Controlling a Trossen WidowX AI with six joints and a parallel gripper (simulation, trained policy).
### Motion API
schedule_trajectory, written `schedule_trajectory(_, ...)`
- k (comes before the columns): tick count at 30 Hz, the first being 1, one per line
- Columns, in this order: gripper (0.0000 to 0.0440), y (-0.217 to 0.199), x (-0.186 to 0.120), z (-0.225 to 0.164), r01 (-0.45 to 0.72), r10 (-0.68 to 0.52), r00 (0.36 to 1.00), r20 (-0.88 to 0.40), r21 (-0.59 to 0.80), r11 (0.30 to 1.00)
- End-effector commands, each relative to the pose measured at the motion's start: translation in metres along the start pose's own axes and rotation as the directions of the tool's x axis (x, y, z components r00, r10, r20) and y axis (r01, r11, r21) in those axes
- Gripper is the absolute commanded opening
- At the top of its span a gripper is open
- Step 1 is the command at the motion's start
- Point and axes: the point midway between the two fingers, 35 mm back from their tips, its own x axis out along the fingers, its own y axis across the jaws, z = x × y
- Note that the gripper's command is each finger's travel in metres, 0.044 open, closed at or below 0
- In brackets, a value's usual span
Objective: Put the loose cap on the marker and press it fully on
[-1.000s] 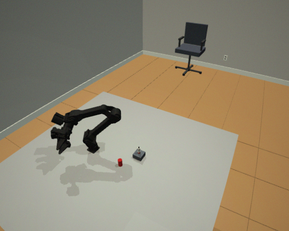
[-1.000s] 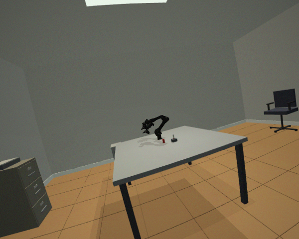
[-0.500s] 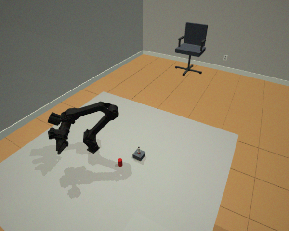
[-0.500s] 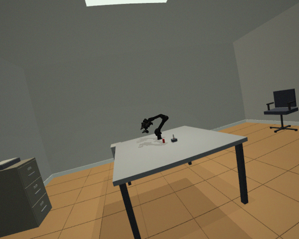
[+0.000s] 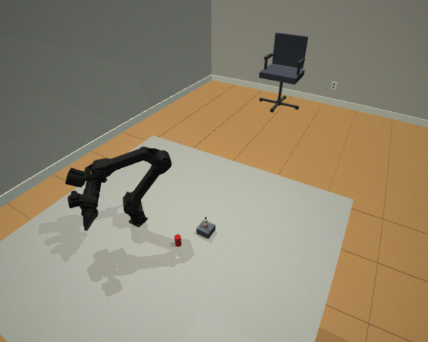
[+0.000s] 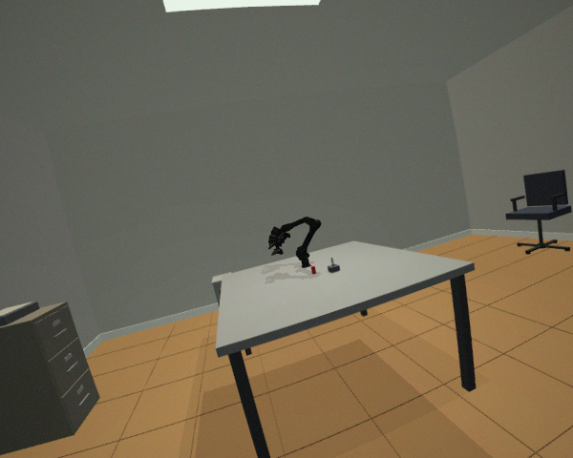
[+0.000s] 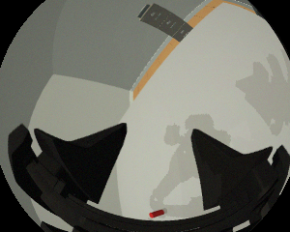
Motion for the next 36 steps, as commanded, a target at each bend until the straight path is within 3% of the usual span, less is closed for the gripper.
schedule_trajectory(1,0.0312,0.002,0.001,0.001,0.011,-0.012,1.0,-0.014,-0.022,1.0)
schedule_trajectory(36,0.0311,0.008,0.035,-0.006,0.082,-0.135,0.963,-0.233,-0.225,0.971)
